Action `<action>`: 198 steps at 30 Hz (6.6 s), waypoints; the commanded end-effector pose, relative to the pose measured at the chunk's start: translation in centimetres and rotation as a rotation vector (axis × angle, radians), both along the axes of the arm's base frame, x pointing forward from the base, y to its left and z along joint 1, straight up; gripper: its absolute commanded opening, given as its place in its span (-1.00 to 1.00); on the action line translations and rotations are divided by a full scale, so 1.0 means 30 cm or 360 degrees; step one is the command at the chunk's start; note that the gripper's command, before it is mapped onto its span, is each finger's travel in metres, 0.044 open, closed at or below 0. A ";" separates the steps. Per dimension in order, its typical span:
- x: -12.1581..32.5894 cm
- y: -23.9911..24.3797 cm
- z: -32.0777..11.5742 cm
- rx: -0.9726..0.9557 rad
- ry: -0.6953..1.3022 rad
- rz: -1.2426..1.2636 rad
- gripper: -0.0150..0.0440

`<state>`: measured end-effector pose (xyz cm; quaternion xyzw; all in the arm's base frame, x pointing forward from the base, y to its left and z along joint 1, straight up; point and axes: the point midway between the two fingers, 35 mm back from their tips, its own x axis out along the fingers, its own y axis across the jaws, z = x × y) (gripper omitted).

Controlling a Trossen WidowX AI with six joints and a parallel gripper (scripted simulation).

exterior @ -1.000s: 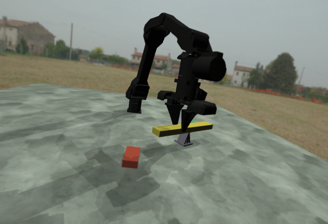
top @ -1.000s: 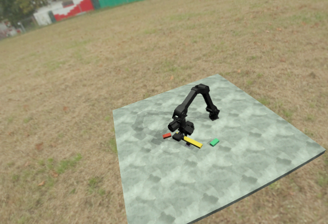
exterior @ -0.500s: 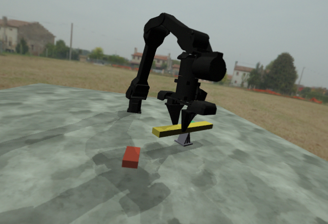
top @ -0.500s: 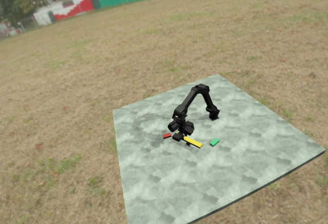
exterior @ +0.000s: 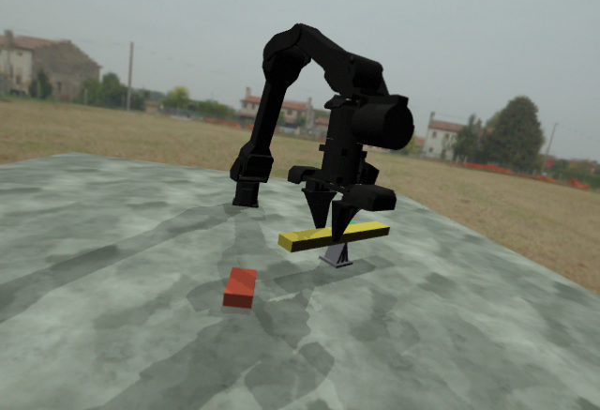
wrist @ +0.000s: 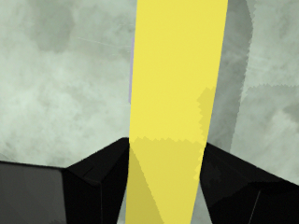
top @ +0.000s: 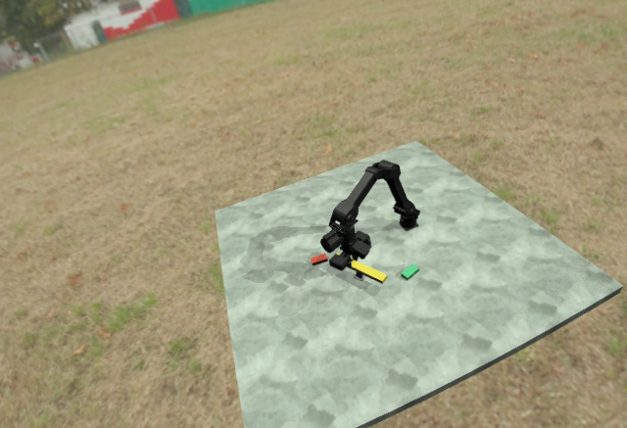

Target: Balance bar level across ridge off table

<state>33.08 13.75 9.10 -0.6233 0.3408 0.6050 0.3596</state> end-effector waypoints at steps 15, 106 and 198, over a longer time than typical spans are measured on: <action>0.000 0.002 -0.001 0.0004 0.0007 0.0010 -0.49; 0.000 0.002 0.003 0.0004 0.0007 0.0010 -0.49; 0.003 0.001 0.004 0.0001 0.0000 0.0000 0.14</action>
